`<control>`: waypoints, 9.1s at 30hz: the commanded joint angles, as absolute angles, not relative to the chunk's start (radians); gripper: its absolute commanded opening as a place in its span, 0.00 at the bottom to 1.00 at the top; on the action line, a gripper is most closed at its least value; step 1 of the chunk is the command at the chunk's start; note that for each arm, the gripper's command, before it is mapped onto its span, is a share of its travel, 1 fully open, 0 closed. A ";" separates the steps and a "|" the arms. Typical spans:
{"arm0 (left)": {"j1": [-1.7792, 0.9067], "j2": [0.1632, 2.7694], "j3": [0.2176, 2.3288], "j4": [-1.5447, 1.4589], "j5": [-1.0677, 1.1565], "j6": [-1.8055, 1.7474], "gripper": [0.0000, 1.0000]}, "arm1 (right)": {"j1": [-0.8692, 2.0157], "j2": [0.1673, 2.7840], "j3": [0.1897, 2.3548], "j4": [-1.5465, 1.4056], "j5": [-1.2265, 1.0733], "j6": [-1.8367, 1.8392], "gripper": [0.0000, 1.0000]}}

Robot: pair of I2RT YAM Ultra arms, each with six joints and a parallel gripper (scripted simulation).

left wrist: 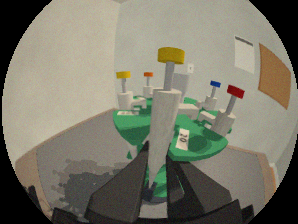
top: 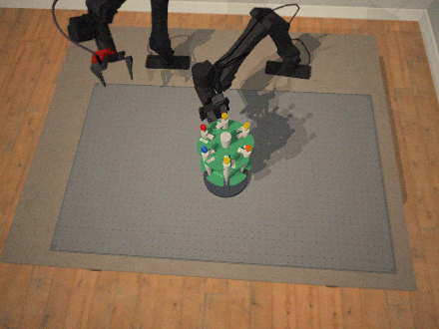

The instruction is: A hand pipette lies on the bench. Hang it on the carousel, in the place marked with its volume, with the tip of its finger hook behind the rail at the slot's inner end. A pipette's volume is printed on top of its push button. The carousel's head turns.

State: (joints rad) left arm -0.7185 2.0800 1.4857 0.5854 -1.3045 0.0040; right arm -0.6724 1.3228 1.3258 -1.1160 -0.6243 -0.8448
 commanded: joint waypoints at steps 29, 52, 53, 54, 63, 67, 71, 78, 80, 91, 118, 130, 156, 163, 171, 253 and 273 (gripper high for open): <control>-0.707 2.046 1.525 0.569 -1.341 -0.004 0.12 | -0.682 1.317 1.341 -1.103 -0.647 -0.857 1.00; -0.707 2.046 1.525 0.569 -1.341 -0.004 0.12 | -0.682 1.317 1.341 -1.103 -0.647 -0.857 1.00; -0.707 2.046 1.525 0.569 -1.341 -0.004 0.12 | -0.682 1.317 1.341 -1.103 -0.647 -0.857 1.00; -0.707 2.046 1.525 0.569 -1.341 -0.004 0.12 | -0.682 1.317 1.341 -1.103 -0.647 -0.857 1.00; -0.727 2.044 1.512 0.590 -1.345 -0.007 0.12 | -0.682 1.317 1.341 -1.103 -0.647 -0.857 1.00; -0.726 2.044 1.513 0.590 -1.345 -0.008 0.12 | -0.682 1.317 1.341 -1.103 -0.647 -0.857 1.00; -0.726 2.044 1.513 0.590 -1.345 -0.008 0.12 | -0.682 1.317 1.341 -1.103 -0.647 -0.857 1.00; -0.726 2.044 1.513 0.590 -1.345 -0.008 0.12 | -0.682 1.317 1.341 -1.103 -0.647 -0.857 1.00; -0.726 2.044 1.513 0.590 -1.345 -0.008 0.12 | -0.682 1.317 1.341 -1.103 -0.647 -0.857 1.00; -0.726 2.044 1.513 0.590 -1.345 -0.008 0.12 | -0.682 1.317 1.341 -1.103 -0.647 -0.857 1.00; -0.730 2.042 1.504 0.596 -1.349 -0.007 0.12 | -0.682 1.317 1.341 -1.103 -0.647 -0.857 1.00; -0.730 2.042 1.503 0.597 -1.349 -0.006 0.12 | -0.682 1.317 1.341 -1.103 -0.647 -0.857 1.00; -0.730 2.042 1.503 0.597 -1.349 -0.006 0.12 | -0.682 1.317 1.341 -1.103 -0.647 -0.857 1.00; -0.730 2.047 1.475 0.601 -1.350 -0.004 0.12 | -0.682 1.317 1.341 -1.103 -0.647 -0.857 1.00; -0.730 2.083 1.461 0.613 -1.350 -0.008 0.12 | -0.682 1.317 1.341 -1.103 -0.647 -0.857 1.00; -0.726 2.081 1.497 0.648 -1.343 -0.029 0.50 | -0.682 1.317 1.341 -1.103 -0.647 -0.857 1.00; -0.726 2.081 1.497 0.648 -1.343 -0.028 0.50 | -0.682 1.317 1.341 -1.103 -0.647 -0.857 1.00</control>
State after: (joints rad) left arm -0.7231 2.1006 1.4658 0.6300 -1.3392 -0.0299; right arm -0.6724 1.3228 1.3258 -1.1160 -0.6243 -0.8448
